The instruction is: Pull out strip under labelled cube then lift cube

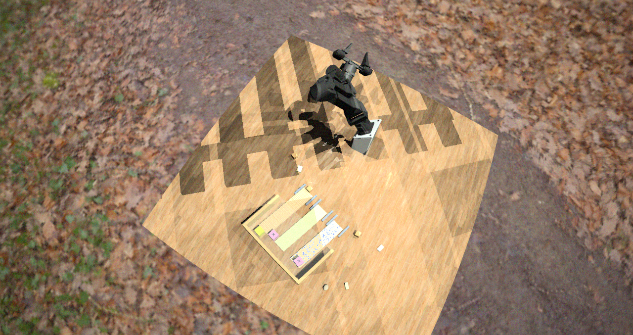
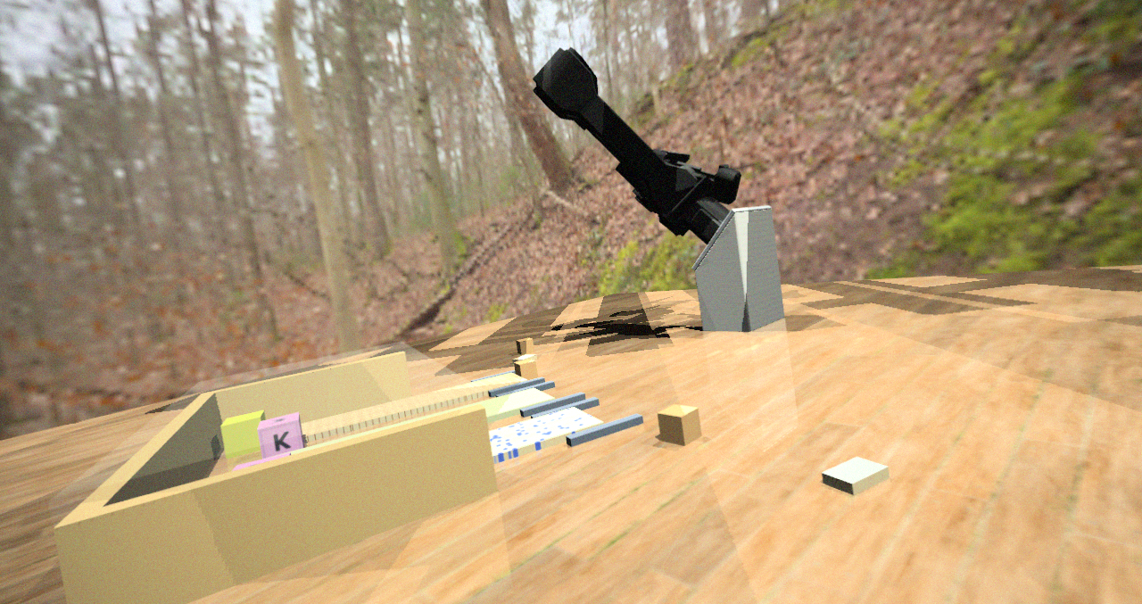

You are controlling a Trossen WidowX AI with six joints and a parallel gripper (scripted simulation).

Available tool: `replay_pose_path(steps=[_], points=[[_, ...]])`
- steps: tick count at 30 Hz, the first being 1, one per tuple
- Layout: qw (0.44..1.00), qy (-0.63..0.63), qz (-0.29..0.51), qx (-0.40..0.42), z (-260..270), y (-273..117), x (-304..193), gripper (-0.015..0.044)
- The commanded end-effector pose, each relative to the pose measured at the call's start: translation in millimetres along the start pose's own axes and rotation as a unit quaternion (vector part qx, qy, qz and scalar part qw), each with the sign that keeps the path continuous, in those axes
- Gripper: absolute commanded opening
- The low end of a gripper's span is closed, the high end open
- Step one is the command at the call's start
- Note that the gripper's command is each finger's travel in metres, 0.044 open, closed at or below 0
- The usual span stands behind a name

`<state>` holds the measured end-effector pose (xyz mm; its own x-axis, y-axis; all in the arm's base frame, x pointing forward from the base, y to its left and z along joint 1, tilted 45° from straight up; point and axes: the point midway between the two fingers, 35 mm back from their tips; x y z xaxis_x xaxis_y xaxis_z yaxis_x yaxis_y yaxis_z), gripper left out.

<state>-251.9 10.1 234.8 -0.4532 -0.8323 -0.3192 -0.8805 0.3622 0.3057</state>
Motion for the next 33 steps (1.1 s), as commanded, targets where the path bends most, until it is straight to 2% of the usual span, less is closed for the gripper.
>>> replay_pose_path(steps=[1,4,9,15,24,33], points=[[1.000,0.001,-0.002,0.000,0,0,1,0.0400],[0.999,0.021,-0.027,-0.005,-6,-3,14,0.0400],[0.988,0.094,-0.124,-0.018,-28,-19,61,0.0400],[0.947,0.179,-0.265,-0.020,-61,-65,120,0.0400],[0.838,0.275,-0.472,0.003,-110,-174,175,0.0400],[0.680,0.317,-0.659,0.044,-145,-309,173,0.0400]])
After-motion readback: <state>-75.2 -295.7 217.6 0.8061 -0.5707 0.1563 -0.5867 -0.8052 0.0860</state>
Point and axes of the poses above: the point midway between the two fingers, 35 mm back from their tips, its own y axis out along the fingers, its own z axis across the jaws, x = y × z, and after that the axes turned 6 degrees about -y, right-handed
